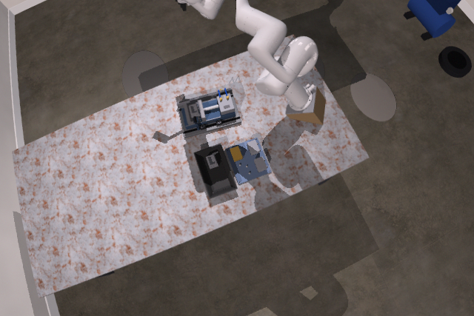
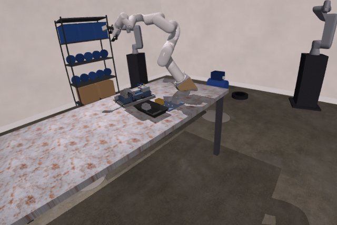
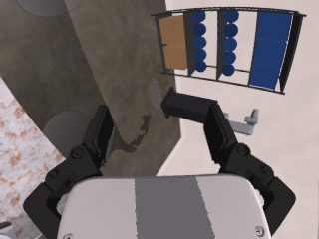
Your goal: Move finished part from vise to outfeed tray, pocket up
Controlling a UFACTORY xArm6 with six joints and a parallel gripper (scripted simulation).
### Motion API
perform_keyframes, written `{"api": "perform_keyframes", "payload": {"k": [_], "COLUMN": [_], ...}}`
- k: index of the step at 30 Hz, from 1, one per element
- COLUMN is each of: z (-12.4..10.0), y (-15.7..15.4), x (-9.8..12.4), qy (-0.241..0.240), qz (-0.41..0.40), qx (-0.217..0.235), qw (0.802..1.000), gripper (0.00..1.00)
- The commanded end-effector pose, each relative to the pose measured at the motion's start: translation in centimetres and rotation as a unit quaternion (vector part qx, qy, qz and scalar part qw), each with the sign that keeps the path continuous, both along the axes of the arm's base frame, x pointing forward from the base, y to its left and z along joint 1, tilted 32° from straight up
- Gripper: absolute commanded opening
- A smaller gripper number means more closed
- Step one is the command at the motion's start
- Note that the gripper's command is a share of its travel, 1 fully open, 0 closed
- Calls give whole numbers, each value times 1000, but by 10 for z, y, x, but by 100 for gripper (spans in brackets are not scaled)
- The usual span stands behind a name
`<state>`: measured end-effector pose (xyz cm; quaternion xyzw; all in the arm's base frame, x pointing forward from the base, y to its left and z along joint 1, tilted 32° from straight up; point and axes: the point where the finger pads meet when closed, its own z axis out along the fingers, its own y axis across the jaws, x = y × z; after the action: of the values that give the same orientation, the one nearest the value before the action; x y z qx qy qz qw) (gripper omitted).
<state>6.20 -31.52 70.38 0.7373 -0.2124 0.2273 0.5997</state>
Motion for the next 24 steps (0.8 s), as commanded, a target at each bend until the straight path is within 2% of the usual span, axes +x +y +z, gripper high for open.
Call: {"api": "perform_keyframes", "payload": {"k": [1, 8, 10, 11, 16, 24], "z": [-27, -66, -66, -83, -108, -154], "y": [-12, -18, -18, -17, -13, 4], "x": [35, 82, 82, 102, 132, 183], "qy": [42, 103, 103, 130, 171, 246], "qz": [47, 115, 115, 143, 187, 264], "qx": [34, 73, 73, 87, 105, 130], "qw": [997, 985, 985, 977, 962, 923], "gripper": [100, 100, 100, 100, 100, 100]}}
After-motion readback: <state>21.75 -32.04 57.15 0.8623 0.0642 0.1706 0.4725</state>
